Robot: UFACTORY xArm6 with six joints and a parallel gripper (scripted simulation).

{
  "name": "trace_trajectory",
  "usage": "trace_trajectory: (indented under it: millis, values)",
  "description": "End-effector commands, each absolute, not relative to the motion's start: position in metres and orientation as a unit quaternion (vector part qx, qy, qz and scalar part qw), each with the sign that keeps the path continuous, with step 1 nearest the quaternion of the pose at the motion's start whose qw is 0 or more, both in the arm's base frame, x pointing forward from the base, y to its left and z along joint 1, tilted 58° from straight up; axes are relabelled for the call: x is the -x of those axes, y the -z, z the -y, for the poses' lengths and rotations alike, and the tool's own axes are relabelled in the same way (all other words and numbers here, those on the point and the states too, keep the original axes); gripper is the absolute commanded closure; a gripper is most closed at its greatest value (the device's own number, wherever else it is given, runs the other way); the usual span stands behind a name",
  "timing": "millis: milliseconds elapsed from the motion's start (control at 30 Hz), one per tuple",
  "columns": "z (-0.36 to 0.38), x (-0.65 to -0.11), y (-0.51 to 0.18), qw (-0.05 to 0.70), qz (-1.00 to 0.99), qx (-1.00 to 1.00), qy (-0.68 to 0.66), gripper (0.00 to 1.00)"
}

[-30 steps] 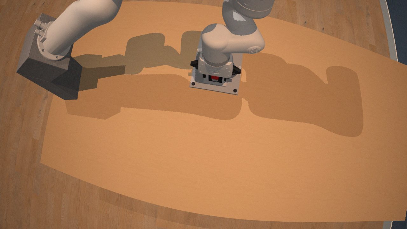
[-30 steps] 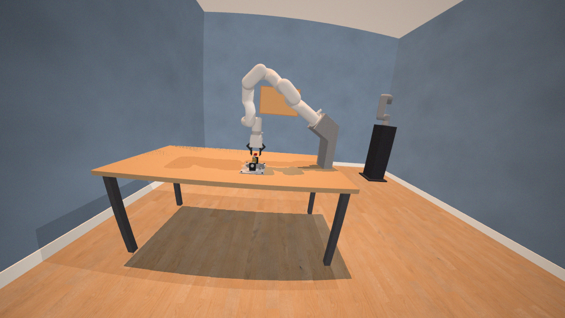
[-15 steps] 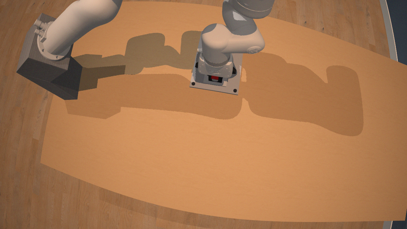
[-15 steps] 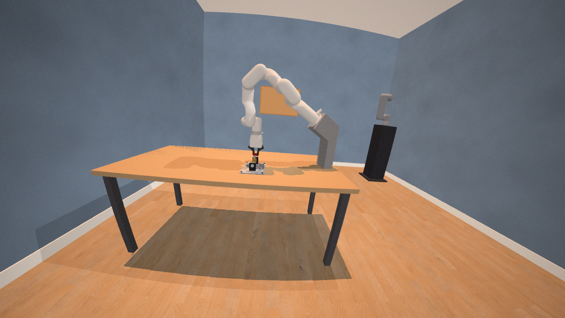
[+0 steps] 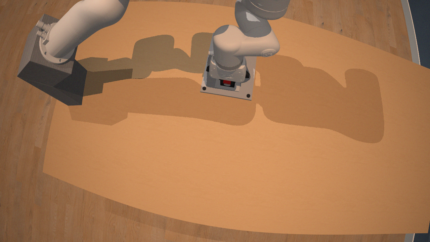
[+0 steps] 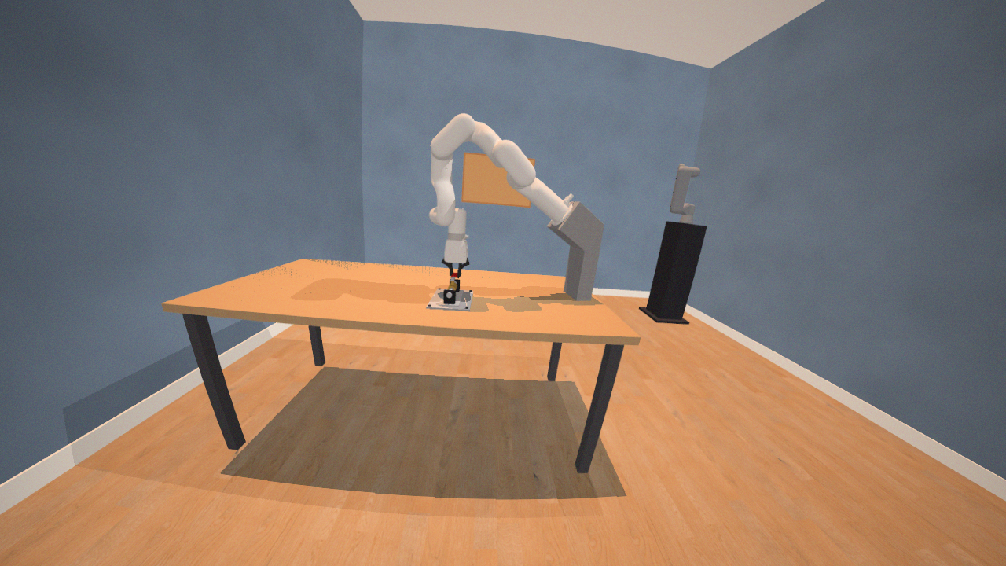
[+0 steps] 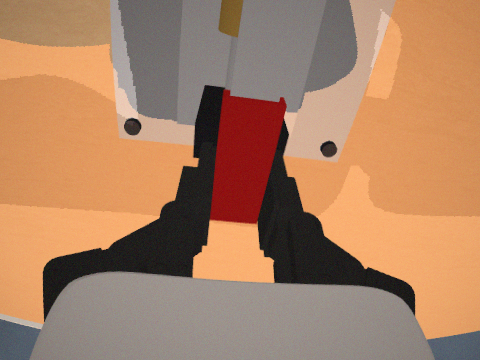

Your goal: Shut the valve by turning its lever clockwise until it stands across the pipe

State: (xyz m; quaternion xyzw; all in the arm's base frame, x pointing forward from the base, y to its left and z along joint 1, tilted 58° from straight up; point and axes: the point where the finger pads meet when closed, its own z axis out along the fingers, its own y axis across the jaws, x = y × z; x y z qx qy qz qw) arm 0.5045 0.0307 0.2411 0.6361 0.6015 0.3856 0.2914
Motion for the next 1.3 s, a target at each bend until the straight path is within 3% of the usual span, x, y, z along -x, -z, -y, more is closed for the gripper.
trace_trajectory:
  millis: [0,1267]
  values:
    - [-0.0307,-0.5046,-0.2419,0.292,-0.601,-0.636,-0.386,1.00]
    - [-0.0322,-0.4995,-0.2341,0.271,-0.567,-0.667,-0.401,1.00]
